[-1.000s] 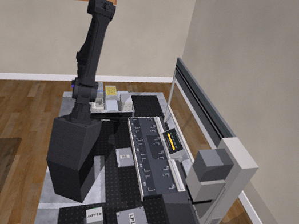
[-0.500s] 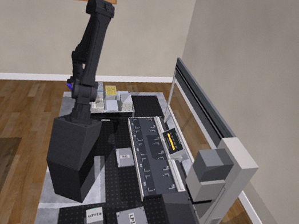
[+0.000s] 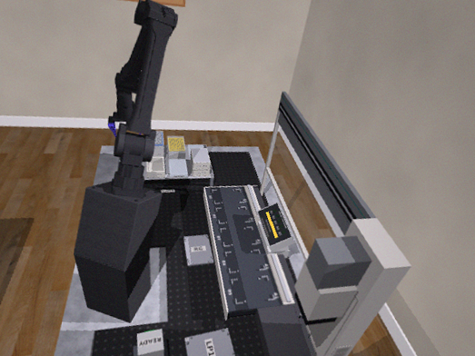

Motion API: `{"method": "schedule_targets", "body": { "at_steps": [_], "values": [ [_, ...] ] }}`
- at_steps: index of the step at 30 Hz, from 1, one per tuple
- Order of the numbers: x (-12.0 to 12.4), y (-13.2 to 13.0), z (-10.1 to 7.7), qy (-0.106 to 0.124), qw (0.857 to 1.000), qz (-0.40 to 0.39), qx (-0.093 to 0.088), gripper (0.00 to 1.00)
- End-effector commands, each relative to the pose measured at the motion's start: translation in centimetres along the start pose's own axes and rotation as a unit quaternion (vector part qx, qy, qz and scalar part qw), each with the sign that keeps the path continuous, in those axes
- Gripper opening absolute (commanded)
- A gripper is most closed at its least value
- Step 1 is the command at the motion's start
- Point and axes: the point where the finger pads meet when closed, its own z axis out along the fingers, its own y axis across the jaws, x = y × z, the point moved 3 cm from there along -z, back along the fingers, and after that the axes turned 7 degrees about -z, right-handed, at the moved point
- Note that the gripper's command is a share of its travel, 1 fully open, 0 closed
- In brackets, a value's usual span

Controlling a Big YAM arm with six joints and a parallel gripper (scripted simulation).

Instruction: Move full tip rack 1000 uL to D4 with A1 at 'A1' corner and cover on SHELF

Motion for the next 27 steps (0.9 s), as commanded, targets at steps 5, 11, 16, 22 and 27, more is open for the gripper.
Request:
{"method": "schedule_targets", "body": {
  "at_steps": [5,11,16,22,27],
  "values": [
    [-3.8,-1.3,-0.8,-0.009,1.000,0.003,0.002,1.00],
    [-6.8,-1.8,-0.8,-0.010,1.000,0.003,0.002,1.00],
    [-9.3,-2.2,-0.9,-0.011,1.000,0.004,0.002,1.00],
    [-11.3,-2.5,-1.0,-0.012,1.000,0.004,0.002,1.00],
    [-13.8,-2.9,-1.0,-0.012,1.000,0.004,0.002,1.00]
  ]
}}
